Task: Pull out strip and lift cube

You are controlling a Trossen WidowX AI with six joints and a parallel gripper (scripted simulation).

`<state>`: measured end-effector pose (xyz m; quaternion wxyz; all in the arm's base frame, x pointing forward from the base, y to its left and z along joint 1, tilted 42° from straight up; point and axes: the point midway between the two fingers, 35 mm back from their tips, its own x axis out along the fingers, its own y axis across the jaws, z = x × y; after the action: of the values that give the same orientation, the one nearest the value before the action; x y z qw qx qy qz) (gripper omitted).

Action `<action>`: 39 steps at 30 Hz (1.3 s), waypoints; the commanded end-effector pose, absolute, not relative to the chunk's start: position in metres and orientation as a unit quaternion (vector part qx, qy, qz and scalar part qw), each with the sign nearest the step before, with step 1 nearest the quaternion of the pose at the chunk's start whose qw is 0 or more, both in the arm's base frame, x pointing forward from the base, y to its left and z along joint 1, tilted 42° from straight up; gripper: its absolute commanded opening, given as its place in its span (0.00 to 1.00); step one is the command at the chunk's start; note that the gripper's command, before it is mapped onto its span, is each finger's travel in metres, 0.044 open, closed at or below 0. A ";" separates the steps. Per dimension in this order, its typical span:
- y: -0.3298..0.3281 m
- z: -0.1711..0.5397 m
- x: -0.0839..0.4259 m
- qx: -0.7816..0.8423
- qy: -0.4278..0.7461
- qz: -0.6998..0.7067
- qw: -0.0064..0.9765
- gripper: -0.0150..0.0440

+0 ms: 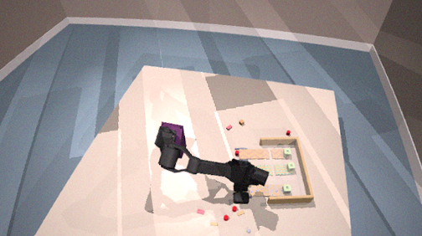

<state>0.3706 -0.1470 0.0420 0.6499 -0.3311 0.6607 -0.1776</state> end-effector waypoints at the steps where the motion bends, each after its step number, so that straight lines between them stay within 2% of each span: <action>1: -0.155 0.039 0.357 -0.328 0.670 -0.180 0.641 0.25; 39: -0.166 0.046 0.304 -0.329 0.671 -0.180 0.639 0.25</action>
<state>0.3175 -0.1587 0.0492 0.6501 -0.3325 0.6601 -0.1764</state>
